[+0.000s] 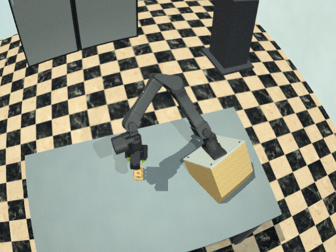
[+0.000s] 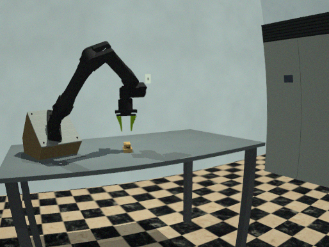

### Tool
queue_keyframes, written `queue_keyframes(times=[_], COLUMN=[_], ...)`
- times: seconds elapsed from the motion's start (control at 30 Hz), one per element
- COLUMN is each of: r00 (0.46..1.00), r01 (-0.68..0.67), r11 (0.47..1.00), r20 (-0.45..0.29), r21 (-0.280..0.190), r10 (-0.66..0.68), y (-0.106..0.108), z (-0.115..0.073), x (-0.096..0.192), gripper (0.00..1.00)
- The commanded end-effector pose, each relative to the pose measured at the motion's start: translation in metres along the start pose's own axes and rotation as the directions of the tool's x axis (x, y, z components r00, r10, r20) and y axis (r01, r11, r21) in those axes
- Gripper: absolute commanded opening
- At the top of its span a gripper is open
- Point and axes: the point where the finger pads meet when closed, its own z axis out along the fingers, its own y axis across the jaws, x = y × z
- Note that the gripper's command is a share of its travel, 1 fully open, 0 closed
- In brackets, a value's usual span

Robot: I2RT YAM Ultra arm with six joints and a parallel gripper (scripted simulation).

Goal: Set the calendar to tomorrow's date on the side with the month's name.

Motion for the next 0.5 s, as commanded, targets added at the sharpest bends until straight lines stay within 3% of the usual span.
queue_keyframes(times=[0.0,0.07,0.3,0.47], r00=[1.0,1.0,1.0,1.0], r01=[0.009,-0.001,0.026,0.001], r11=[1.0,1.0,1.0,1.0], r20=[0.014,0.026,0.011,0.013], r21=[0.006,0.029,-0.004,0.008], r10=[-0.009,0.0,-0.026,-0.001], y=[-0.001,-0.004,0.005,-0.002], z=[0.001,-0.007,0.01,0.015], x=[-0.005,-0.004,-0.008,-0.002], gripper=[0.45,0.45,0.45,0.45])
